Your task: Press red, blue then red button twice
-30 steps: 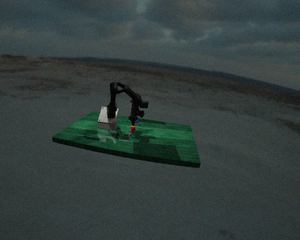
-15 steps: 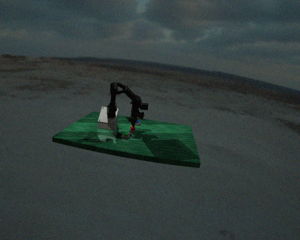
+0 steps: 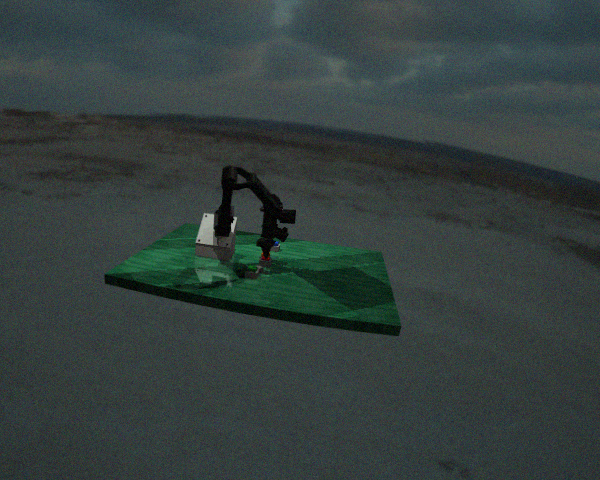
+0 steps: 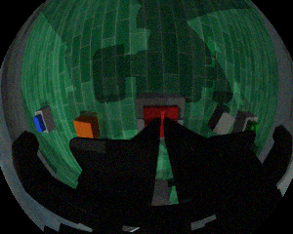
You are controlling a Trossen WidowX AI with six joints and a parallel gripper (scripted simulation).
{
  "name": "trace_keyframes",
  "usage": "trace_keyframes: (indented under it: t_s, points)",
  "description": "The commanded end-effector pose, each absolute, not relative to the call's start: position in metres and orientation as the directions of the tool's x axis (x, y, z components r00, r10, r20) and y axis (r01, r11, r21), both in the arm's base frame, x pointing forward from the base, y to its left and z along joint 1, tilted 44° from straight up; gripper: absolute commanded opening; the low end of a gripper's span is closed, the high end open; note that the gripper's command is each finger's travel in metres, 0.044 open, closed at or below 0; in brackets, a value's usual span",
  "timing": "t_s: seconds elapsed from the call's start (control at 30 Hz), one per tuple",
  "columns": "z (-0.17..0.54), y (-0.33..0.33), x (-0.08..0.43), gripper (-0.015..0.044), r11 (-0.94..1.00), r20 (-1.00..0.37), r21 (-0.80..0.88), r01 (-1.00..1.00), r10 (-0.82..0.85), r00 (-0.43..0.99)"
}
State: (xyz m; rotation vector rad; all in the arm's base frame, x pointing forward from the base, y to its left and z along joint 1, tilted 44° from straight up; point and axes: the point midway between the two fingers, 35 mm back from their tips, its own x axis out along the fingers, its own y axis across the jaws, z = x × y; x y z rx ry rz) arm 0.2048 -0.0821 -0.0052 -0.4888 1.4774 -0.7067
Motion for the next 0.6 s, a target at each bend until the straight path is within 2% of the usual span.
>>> trace_keyframes:
  t_s: [0.0, 0.33, 0.57]
  points:
    - [-0.007, -0.083, 0.203, 0.002, 0.709, -0.718, -0.695, 0.118, -0.695, -0.05]
    - [-0.007, -0.083, 0.203, 0.002, 0.709, -0.718, -0.695, 0.118, -0.695, -0.05]
    - [0.018, -0.059, 0.205, 0.002, 0.71, -0.719, -0.694, 0.118, -0.694, -0.05]
